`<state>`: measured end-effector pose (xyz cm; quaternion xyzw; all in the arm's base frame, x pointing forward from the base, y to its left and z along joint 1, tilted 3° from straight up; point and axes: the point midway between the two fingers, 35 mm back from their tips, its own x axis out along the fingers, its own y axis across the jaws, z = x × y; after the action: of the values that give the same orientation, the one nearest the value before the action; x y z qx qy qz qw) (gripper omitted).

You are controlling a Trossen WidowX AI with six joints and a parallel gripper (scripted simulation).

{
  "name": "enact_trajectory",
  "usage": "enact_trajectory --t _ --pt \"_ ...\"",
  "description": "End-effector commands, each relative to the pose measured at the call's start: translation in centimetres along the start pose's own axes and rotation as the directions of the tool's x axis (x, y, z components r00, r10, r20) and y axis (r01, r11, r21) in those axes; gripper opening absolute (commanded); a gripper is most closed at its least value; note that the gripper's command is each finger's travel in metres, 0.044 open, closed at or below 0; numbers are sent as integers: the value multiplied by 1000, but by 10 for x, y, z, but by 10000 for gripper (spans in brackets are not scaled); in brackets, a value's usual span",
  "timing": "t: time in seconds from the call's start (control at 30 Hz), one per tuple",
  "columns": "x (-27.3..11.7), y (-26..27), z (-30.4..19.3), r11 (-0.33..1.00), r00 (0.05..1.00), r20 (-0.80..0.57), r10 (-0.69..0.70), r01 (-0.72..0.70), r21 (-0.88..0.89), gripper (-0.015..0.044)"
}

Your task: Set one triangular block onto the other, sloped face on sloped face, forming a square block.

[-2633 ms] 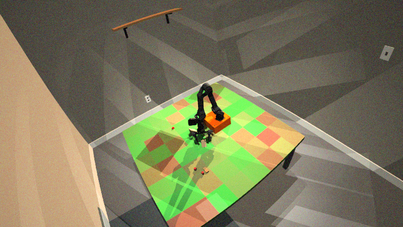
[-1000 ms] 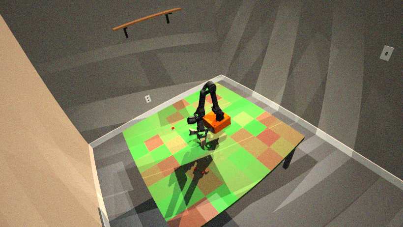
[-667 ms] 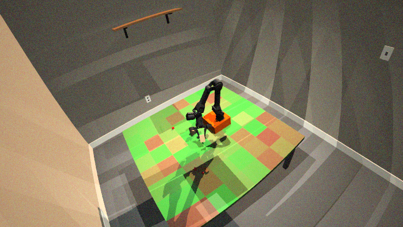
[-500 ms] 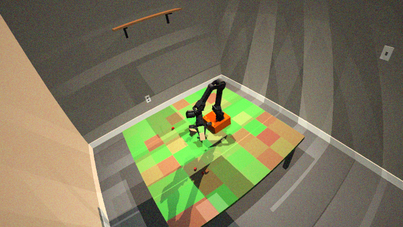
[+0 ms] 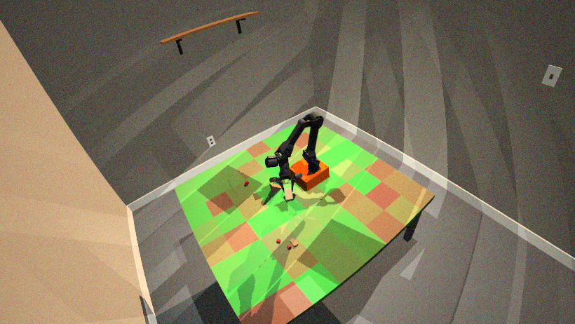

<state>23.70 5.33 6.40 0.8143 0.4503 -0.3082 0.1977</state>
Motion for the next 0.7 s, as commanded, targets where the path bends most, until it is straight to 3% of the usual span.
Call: enact_trajectory --t 0.0,0.33,0.67 --pt "-2 2 -3 1000 1000 -7 5 -5 -9 0" --pt "5 0 -1 971 995 94 -28 49 -235 0" --pt "9 0 -2 860 977 205 -53 149 -488 0"
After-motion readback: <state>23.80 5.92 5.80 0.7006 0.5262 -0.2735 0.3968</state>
